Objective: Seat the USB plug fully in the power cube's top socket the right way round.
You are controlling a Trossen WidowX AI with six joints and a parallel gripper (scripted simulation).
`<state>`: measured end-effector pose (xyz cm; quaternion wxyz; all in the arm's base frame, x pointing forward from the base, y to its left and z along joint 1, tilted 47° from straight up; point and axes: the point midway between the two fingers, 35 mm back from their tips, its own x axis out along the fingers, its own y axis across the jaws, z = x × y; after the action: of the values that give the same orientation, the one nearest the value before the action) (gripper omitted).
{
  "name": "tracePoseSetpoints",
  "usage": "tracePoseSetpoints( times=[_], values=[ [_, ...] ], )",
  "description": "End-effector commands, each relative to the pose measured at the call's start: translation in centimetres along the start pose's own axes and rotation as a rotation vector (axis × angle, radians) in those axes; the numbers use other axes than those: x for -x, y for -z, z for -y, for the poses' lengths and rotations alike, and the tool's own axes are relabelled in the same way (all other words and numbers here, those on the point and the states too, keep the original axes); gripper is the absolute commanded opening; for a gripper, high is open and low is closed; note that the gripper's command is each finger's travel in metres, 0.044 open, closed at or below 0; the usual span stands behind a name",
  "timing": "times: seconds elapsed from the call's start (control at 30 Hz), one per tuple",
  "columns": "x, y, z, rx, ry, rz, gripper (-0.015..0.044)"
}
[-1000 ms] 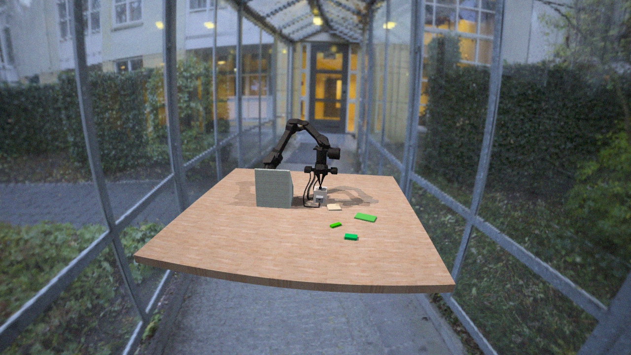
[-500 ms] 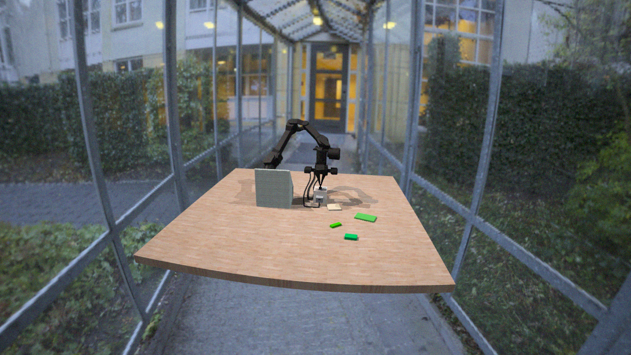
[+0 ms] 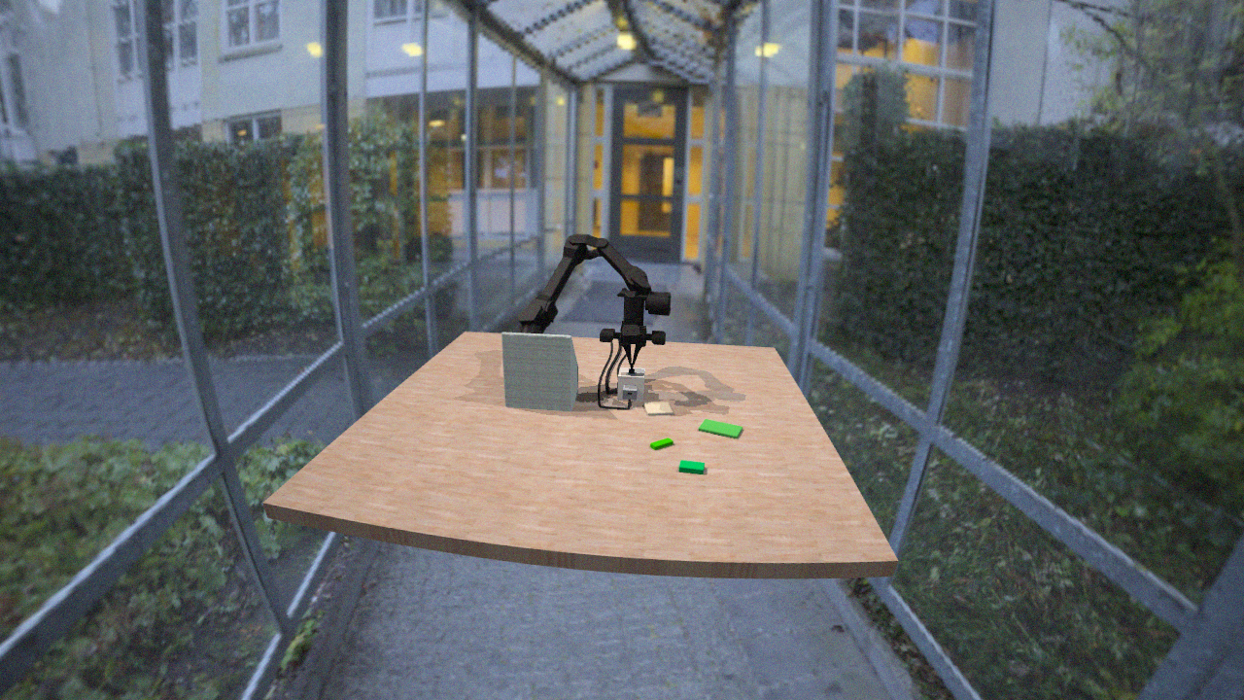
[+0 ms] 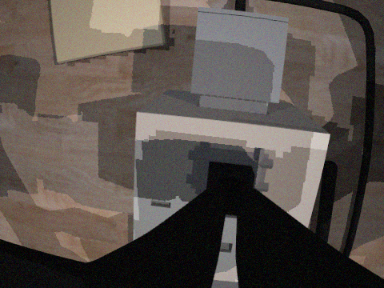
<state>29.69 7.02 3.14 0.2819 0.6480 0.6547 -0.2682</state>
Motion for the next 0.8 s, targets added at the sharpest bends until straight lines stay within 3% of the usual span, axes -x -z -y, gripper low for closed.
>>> tracePoseSetpoints(
  times=[0.0,0.77],
  values=[
    [-0.13,0.03,0.01,-0.002,0.001,-0.001,0.0],
    [-0.41,0.04,0.01,-0.002,0.001,-0.001,0.0]
  ],
)
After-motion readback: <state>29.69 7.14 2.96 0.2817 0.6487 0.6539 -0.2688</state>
